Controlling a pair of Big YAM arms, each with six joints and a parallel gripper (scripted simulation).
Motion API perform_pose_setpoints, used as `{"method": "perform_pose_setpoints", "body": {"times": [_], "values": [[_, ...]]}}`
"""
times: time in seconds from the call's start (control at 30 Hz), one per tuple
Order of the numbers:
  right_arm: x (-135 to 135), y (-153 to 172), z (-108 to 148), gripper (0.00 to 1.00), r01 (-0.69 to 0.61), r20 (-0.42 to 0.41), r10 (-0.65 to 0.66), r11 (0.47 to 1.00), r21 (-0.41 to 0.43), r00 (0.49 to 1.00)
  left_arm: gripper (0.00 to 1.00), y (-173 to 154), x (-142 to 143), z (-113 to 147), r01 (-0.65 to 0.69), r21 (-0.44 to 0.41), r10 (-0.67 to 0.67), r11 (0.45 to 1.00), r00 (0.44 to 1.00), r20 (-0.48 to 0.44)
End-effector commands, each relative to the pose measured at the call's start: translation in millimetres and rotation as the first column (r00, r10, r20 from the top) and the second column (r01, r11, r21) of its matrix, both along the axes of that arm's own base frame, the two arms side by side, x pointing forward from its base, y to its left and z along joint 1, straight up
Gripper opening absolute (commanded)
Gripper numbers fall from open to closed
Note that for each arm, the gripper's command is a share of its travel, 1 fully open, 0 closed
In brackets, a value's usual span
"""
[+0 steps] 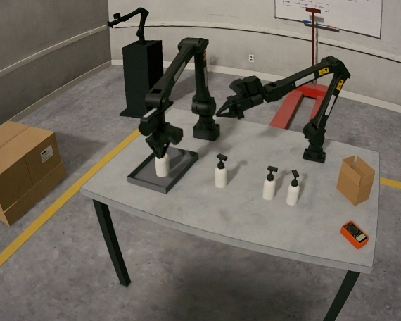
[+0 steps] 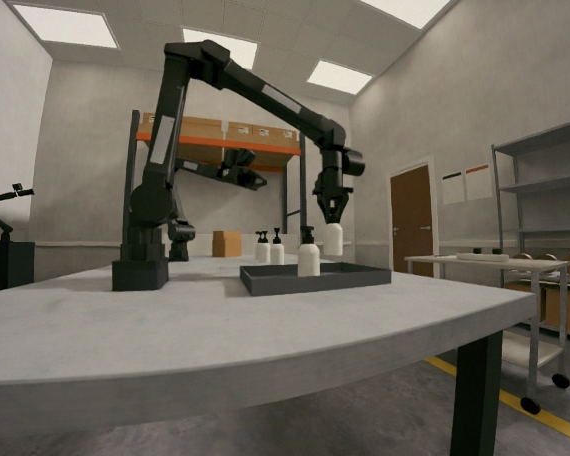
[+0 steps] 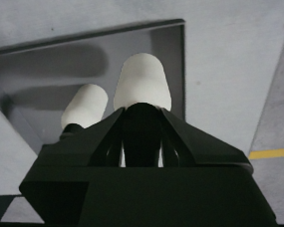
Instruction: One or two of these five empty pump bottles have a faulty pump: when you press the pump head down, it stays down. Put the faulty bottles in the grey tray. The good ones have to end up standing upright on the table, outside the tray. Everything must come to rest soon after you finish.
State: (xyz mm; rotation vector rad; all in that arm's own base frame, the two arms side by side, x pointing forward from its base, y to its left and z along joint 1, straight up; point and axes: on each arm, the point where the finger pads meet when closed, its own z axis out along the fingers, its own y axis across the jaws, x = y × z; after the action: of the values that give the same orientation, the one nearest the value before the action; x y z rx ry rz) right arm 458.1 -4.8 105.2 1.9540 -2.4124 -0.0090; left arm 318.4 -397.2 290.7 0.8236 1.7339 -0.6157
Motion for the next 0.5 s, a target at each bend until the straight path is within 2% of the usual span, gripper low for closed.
{"method": "perform_pose_setpoints", "body": {"times": [0.0,0.03,0.33,0.37,0.47], "values": [[9,3,-4,0.22,-0.023,0.016,0.023,1.000,0.002,1.000,0.00,-4,2,19,0.006,-0.030,-0.005,1.000,0.999,0.033],[9,3,4,0.22,-0.024,0.035,0.023,1.000,0.002,0.999,0.00,-4,2,19,0.006,-0.030,-0.005,1.000,0.999,0.033],[9,3,4,0.22,-0.024,0.035,0.023,1.000,0.002,0.999,0.00,-4,2,19,0.006,-0.030,-0.005,1.000,0.999,0.033],[18,10,14,0.22,-0.046,0.049,0.046,0.999,0.004,0.998,0.00,-4,2,19,0.006,-0.030,-0.005,1.000,0.999,0.033],[19,12,13,0.22,-0.035,0.028,0.035,0.999,0.004,0.999,0.00,-4,2,19,0.006,-0.030,-0.005,1.000,0.999,0.033]]}}
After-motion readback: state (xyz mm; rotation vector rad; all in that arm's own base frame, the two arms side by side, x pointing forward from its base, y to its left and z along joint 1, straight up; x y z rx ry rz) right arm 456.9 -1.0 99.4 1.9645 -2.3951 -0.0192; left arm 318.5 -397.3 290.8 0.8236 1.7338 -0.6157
